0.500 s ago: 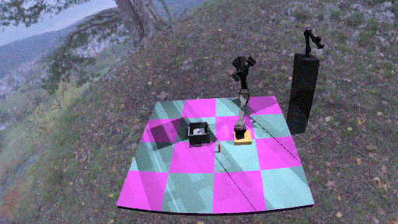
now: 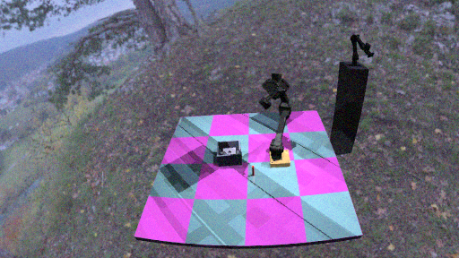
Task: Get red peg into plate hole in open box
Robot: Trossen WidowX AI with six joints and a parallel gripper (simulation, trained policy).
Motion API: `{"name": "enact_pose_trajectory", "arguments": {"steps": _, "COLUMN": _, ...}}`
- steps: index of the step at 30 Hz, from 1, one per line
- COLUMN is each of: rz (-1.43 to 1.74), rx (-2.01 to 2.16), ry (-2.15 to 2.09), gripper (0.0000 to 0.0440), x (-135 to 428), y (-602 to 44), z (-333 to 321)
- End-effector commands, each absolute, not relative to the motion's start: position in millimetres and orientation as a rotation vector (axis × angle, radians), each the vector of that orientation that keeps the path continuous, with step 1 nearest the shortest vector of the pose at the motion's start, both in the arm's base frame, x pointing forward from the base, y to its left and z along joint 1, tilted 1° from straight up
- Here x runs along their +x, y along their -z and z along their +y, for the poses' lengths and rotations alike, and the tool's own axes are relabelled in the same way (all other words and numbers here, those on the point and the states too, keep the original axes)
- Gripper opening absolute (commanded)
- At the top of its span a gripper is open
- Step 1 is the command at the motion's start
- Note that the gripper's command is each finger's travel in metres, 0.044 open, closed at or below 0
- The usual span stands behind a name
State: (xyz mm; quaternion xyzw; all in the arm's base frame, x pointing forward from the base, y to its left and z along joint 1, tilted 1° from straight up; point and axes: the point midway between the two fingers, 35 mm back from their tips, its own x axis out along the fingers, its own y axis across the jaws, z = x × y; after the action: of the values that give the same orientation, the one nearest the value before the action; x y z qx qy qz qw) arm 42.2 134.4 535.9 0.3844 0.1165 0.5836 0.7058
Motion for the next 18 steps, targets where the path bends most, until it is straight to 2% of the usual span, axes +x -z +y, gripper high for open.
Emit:
{"name": "enact_pose_trajectory", "arguments": {"steps": 1, "rz": 0.342, "rx": 0.815, "ry": -1.168, "gripper": 0.0440, "x": 69, "y": -504, "z": 155}}
{"name": "enact_pose_trajectory", "arguments": {"steps": 18, "rz": 0.666, "rx": 0.671, "ry": -0.655, "gripper": 0.0440, "x": 160, "y": -363, "z": 184}}
